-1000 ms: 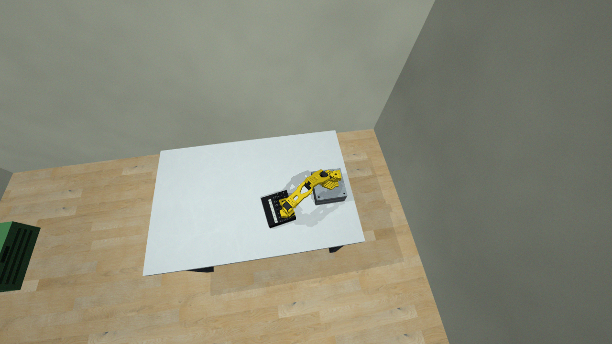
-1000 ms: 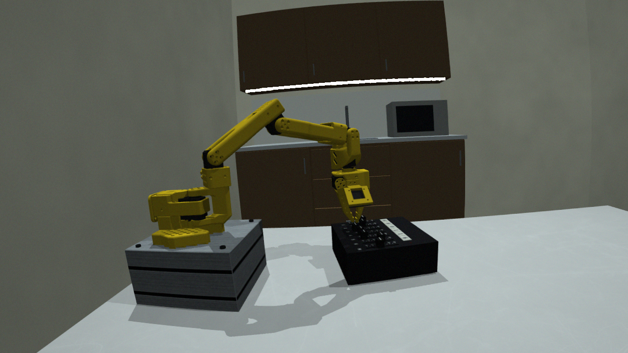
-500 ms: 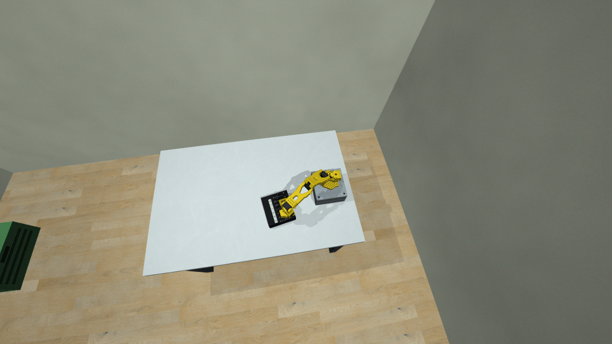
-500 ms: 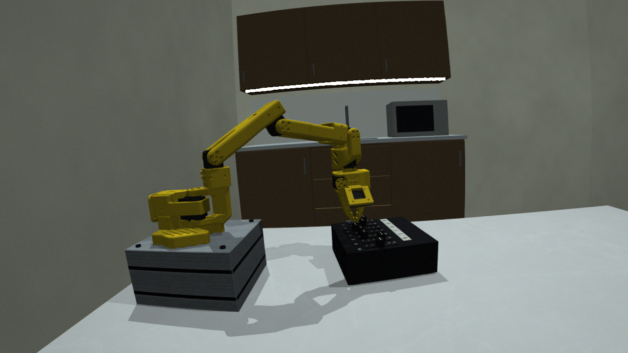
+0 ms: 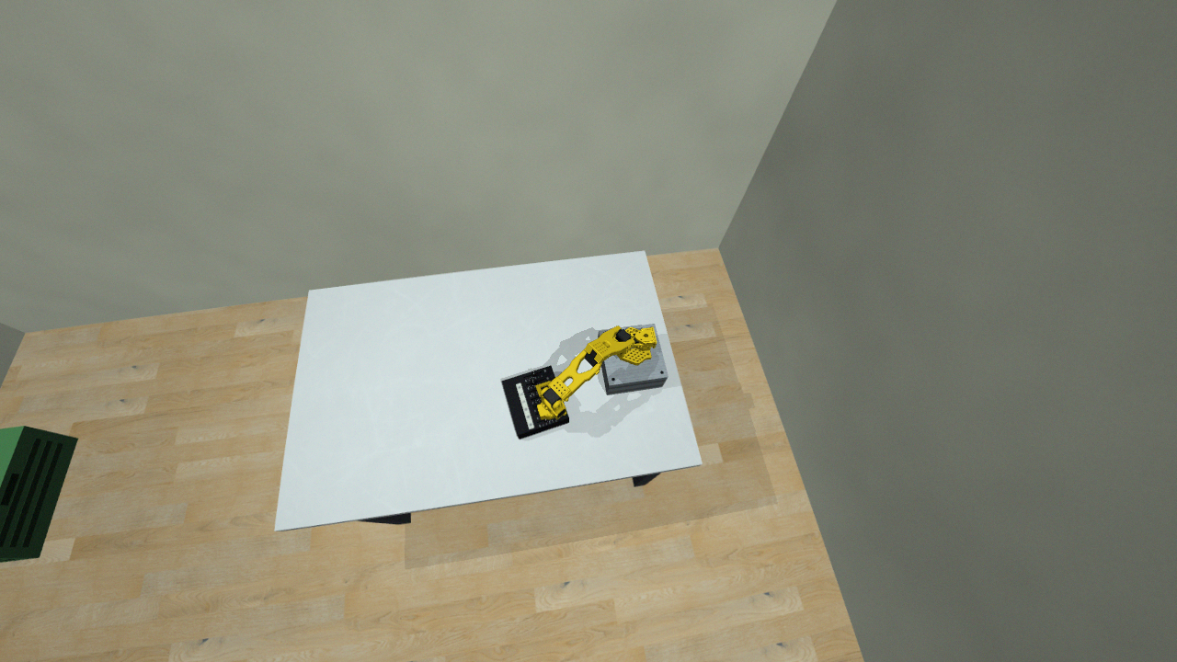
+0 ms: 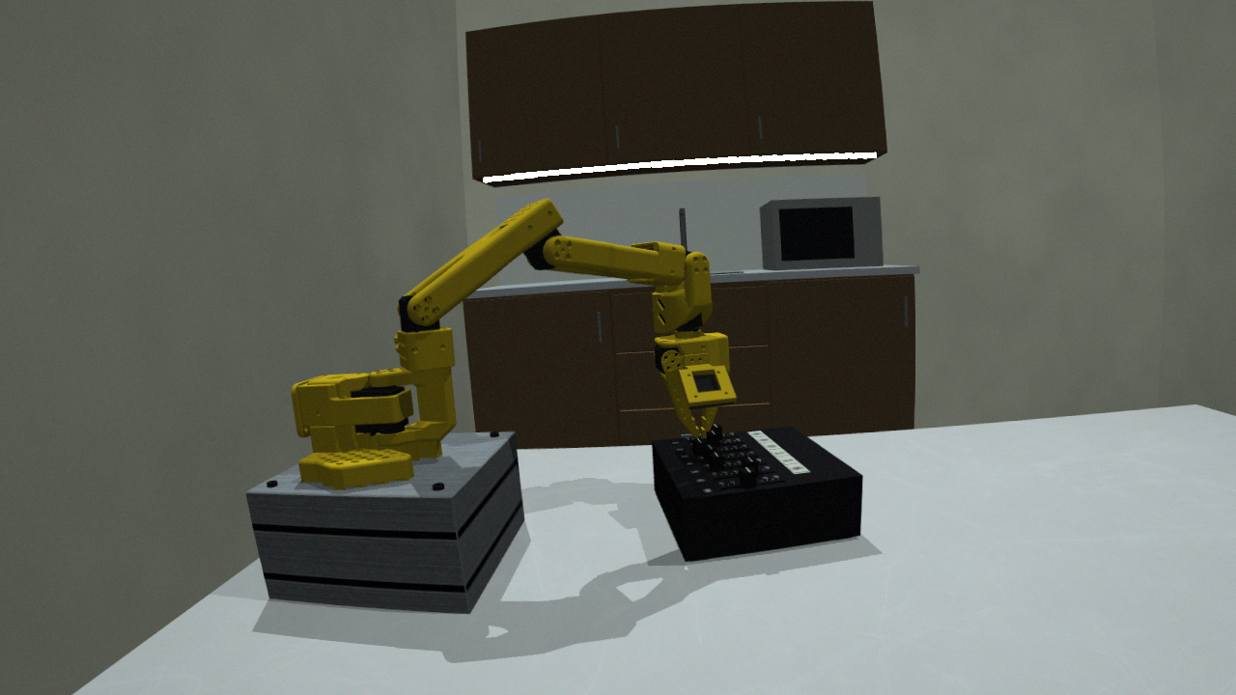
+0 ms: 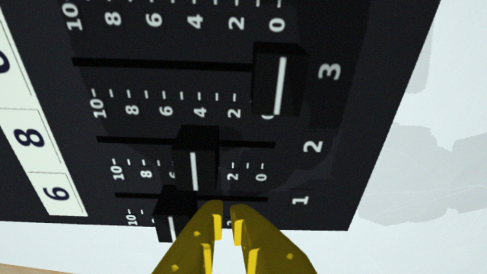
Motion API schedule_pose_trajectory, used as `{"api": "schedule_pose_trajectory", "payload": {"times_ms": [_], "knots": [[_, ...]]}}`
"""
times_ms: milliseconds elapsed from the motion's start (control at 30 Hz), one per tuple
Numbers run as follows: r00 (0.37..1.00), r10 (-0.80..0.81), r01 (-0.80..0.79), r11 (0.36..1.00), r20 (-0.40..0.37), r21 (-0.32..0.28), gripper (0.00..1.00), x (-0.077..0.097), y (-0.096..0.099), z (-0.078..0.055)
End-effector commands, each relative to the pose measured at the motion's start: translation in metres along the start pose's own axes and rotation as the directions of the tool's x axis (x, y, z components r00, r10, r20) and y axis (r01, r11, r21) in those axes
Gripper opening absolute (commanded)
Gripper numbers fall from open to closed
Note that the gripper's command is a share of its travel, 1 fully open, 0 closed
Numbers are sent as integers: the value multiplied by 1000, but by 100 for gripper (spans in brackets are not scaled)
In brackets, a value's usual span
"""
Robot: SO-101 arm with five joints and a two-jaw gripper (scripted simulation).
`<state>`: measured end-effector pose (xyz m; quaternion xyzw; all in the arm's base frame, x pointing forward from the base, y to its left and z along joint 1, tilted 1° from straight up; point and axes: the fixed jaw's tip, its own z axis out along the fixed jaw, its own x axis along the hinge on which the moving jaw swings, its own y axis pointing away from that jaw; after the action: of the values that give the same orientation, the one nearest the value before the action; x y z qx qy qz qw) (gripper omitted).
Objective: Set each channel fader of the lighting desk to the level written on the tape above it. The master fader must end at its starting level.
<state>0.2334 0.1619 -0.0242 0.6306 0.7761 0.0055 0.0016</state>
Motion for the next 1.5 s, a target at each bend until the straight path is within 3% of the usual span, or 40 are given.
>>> {"api": "schedule_pose_trajectory", "payload": {"times_ms": [0,1467], "knots": [[1000,7,-7,1000,4,9,0,-4,1,3],[1000,7,-7,1000,4,9,0,-3,-6,3]]}}
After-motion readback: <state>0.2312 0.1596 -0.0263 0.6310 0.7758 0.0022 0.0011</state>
